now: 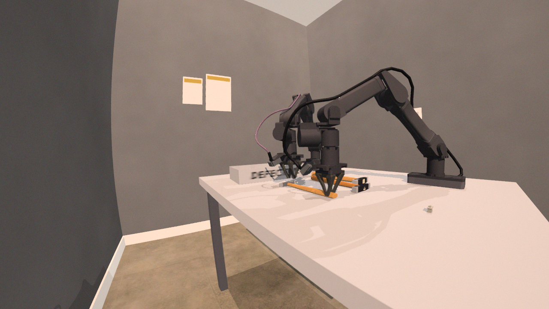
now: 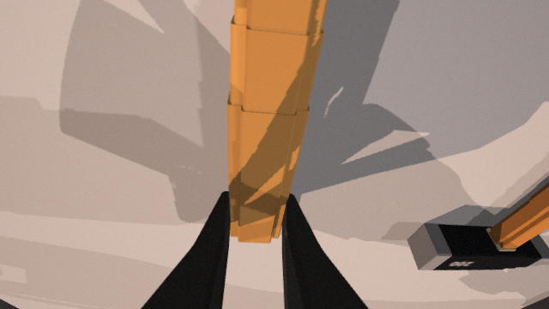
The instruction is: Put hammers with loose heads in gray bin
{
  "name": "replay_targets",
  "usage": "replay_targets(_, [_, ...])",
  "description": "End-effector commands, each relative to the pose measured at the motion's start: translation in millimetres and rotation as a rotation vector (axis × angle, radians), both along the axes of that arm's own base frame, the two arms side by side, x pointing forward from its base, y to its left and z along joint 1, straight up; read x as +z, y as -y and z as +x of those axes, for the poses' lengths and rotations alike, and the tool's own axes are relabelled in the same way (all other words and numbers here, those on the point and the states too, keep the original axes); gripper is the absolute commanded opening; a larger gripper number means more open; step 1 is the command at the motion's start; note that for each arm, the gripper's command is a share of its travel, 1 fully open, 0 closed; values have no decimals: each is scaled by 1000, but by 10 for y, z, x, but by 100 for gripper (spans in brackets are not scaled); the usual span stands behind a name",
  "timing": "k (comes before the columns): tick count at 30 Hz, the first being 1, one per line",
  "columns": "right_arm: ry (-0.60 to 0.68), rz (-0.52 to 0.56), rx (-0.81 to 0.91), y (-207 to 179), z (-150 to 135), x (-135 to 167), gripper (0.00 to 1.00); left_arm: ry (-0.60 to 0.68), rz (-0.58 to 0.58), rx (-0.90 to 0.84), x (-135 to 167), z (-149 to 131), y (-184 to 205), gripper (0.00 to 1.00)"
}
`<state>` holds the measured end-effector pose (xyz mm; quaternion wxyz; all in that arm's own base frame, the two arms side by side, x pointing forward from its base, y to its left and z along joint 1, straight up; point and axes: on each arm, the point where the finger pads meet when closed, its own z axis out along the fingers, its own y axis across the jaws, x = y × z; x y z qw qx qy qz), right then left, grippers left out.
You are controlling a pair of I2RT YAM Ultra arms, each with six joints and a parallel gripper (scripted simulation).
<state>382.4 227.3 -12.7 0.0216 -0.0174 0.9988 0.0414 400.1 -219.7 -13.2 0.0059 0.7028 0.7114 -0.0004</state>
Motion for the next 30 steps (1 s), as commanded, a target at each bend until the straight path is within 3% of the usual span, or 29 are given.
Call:
replay_targets(1, [30, 17, 2, 6, 81, 274, 37, 3, 3, -1, 33, -8, -35, 17])
replay_targets(2, [30, 17, 2, 6, 81, 274, 37, 3, 3, -1, 33, -8, -35, 17])
replay_targets(7, [26, 25, 2, 13, 64, 473, 94, 3, 3, -1, 33, -8, -35, 17])
replay_targets(8, [26, 25, 2, 19, 59, 540, 100, 3, 3, -1, 33, -8, -35, 17])
replay_targets(13, [29, 18, 1, 43, 53, 699, 100, 3, 3, -1, 33, -8, -35, 17])
replay_targets(15, [-4, -6, 3, 28, -20, 522, 100, 3, 3, -1, 33, -8, -35, 17])
replay_targets(21, [-19, -20, 7, 6, -74, 436, 100, 3, 3, -1, 33, -8, -35, 17])
replay_targets(30, [66, 56, 236, -39, 58, 486, 100, 3, 3, -1, 33, -8, -35, 17])
